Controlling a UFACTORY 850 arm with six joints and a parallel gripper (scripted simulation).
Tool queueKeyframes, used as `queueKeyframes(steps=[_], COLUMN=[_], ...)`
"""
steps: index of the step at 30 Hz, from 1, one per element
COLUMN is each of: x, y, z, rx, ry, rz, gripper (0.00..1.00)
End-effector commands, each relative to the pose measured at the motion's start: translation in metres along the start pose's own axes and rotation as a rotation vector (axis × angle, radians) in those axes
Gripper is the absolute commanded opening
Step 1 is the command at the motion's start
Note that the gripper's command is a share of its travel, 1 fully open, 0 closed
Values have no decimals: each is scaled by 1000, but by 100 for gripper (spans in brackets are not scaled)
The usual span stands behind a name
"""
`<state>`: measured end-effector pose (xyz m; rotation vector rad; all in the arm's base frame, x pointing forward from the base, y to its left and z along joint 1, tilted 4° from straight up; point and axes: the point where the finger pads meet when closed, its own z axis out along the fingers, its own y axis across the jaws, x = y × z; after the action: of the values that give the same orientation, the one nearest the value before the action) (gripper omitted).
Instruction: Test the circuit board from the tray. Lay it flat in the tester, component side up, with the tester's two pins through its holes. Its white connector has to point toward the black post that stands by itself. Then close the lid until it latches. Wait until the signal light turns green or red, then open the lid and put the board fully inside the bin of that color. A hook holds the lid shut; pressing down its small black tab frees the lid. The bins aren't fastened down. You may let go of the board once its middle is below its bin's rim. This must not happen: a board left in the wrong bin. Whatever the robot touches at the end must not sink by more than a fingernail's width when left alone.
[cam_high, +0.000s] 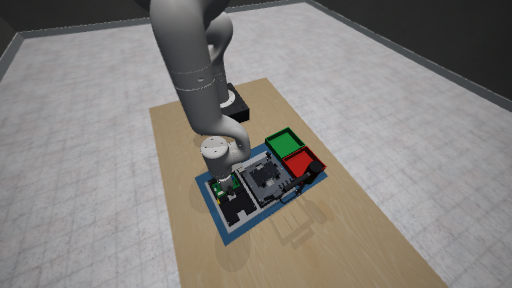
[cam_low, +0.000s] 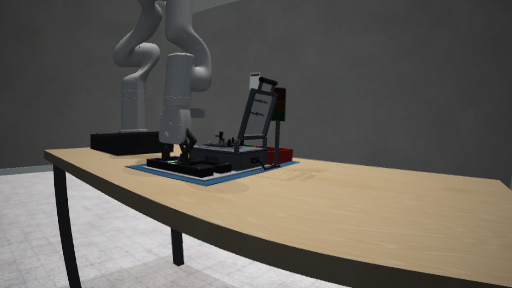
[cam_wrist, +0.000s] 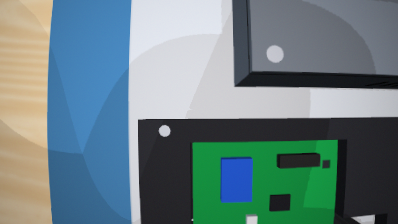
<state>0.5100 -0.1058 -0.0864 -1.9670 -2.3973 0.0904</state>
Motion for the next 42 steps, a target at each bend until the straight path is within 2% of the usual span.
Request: queueKeyframes(steps=[1, 17, 42], x=[0, 0, 0], y=[1, 1, 1], z=[-1, -3, -30], rx=[-2, -2, -2], ry=[-1, -1, -1], rz=[0, 0, 0], gripper=[79, 79, 79])
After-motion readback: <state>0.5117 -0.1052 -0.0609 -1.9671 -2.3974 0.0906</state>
